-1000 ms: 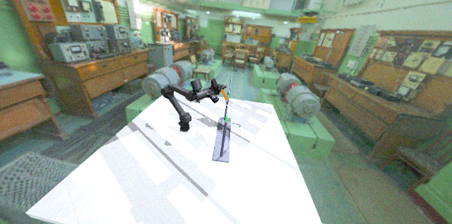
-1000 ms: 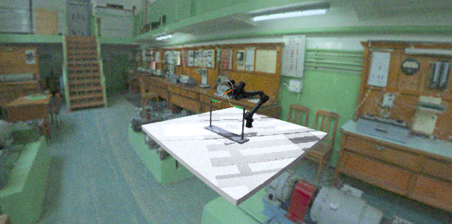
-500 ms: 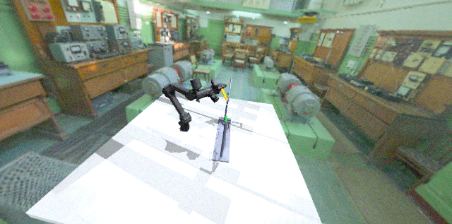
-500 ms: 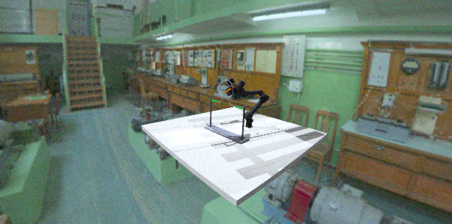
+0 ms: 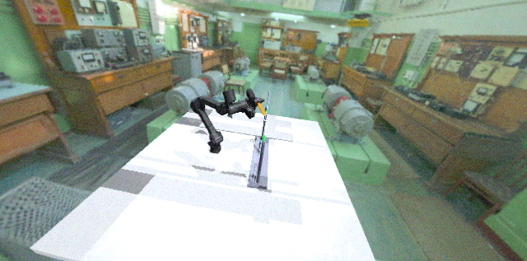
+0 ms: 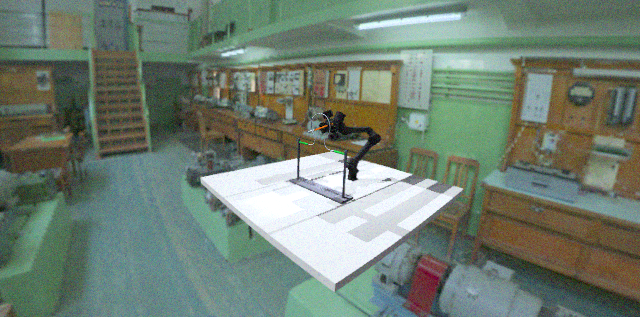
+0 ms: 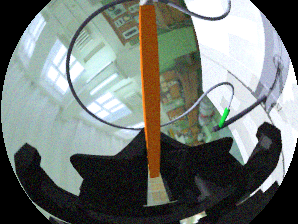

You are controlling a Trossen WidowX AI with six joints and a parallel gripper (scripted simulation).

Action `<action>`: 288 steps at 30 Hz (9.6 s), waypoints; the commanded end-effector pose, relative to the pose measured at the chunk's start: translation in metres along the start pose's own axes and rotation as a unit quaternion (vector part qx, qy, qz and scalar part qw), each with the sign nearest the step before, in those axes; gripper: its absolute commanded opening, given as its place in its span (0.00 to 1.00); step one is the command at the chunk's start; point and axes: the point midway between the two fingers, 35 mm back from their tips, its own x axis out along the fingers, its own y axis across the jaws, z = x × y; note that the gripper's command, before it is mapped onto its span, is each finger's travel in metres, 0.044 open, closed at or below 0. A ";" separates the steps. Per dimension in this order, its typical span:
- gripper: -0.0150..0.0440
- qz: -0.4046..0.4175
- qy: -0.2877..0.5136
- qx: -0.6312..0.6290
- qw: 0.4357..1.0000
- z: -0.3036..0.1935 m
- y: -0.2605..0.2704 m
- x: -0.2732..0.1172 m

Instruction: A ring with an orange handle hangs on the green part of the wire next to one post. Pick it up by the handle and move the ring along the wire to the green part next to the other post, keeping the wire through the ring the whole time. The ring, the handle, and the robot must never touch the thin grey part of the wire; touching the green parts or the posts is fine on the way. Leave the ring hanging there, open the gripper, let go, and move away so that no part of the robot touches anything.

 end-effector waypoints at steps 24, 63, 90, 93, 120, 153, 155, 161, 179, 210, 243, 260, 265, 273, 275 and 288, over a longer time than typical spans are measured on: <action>0.00 -0.088 0.000 -0.147 0.985 0.000 -0.007 -0.001; 0.00 -0.216 -0.007 -0.351 0.911 0.007 -0.019 -0.004; 0.00 -0.298 -0.016 -0.479 0.825 0.013 -0.024 -0.008; 0.00 -0.309 -0.018 -0.496 0.811 0.014 -0.024 -0.009; 0.00 -0.380 -0.031 -0.609 0.696 0.023 -0.026 -0.013; 0.00 -0.446 -0.048 -0.722 0.526 0.033 -0.024 -0.019; 0.00 -0.449 -0.049 -0.728 0.515 0.033 -0.023 -0.020; 0.00 -0.458 -0.051 -0.745 0.482 0.035 -0.022 -0.021; 0.00 -0.479 -0.056 -0.790 0.379 0.039 -0.019 -0.023; 0.00 -0.500 -0.061 -0.843 0.190 0.045 -0.010 -0.027; 0.00 -0.500 -0.062 -0.864 -0.018 0.048 0.002 -0.028; 0.00 -0.492 -0.062 -0.860 -0.125 0.047 0.008 -0.028; 0.00 -0.488 -0.061 -0.856 -0.157 0.047 0.009 -0.028; 0.00 -0.482 -0.060 -0.850 -0.207 0.046 0.012 -0.027; 0.00 -0.480 -0.060 -0.847 -0.219 0.046 0.013 -0.027; 0.00 -0.466 -0.059 -0.831 -0.299 0.044 0.017 -0.026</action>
